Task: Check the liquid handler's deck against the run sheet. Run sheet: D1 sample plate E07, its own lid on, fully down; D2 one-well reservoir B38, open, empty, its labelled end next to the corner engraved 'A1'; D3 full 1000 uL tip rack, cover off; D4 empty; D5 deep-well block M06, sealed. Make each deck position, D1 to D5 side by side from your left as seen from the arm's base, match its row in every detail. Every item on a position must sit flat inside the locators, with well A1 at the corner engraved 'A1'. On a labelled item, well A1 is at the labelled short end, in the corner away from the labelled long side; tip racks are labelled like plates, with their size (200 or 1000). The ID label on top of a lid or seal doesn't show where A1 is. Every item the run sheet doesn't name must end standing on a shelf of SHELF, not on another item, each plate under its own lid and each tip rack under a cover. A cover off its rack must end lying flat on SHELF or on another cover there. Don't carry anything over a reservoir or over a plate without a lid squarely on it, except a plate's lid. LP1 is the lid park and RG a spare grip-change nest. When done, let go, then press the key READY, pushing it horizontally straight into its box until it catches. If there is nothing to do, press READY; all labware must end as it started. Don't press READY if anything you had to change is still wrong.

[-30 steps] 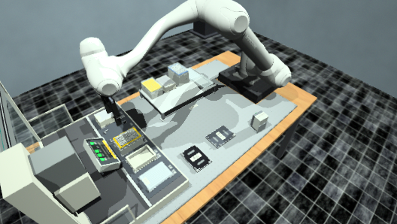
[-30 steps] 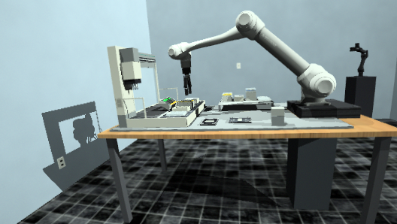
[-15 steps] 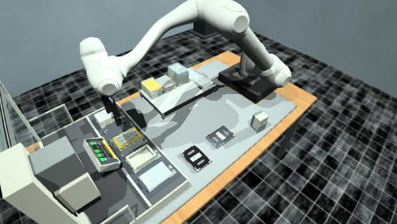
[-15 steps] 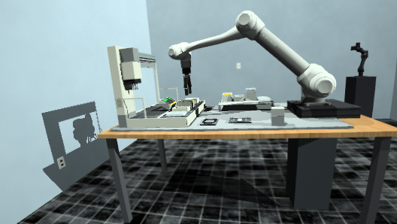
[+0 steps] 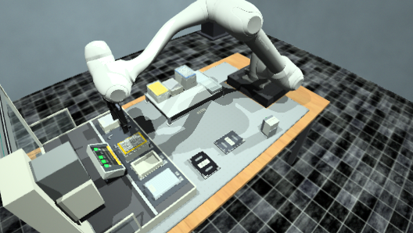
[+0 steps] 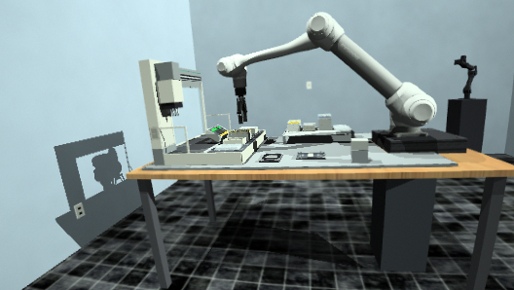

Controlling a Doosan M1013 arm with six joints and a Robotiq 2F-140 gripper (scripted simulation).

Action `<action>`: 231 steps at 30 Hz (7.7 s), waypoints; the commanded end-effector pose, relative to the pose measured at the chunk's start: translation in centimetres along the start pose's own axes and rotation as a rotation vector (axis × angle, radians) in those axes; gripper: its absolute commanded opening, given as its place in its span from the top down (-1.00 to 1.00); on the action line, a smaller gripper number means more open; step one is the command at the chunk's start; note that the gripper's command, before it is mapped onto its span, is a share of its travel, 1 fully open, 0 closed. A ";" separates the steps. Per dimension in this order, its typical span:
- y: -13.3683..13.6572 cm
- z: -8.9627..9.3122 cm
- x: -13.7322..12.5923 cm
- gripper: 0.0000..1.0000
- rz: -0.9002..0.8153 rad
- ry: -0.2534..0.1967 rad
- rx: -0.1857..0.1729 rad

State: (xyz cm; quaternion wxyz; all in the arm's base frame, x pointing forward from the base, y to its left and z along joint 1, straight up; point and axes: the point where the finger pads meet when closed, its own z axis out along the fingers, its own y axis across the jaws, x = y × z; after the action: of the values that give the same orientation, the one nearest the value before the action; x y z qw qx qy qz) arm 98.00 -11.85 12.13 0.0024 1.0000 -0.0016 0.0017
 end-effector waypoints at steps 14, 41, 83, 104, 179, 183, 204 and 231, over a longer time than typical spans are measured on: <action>-6.7 -0.2 0.0 -0.59 0.000 0.002 0.000; -10.1 -0.2 0.0 -0.59 0.000 0.002 0.000; -22.1 -0.2 0.0 -0.59 0.000 0.002 0.001; -22.5 -0.2 0.0 -0.59 0.000 0.002 0.001; -34.9 -0.2 0.0 -0.59 0.000 0.002 0.001; -34.9 -0.8 0.0 -0.59 0.000 0.002 0.001; -34.9 -7.2 0.0 -0.59 0.000 0.002 0.001; -33.7 -13.9 -0.8 -0.59 0.001 0.002 0.001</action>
State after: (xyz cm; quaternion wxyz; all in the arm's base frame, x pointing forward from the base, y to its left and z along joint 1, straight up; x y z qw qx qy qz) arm 97.65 22.56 25.74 0.0025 1.0000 -0.0018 0.0014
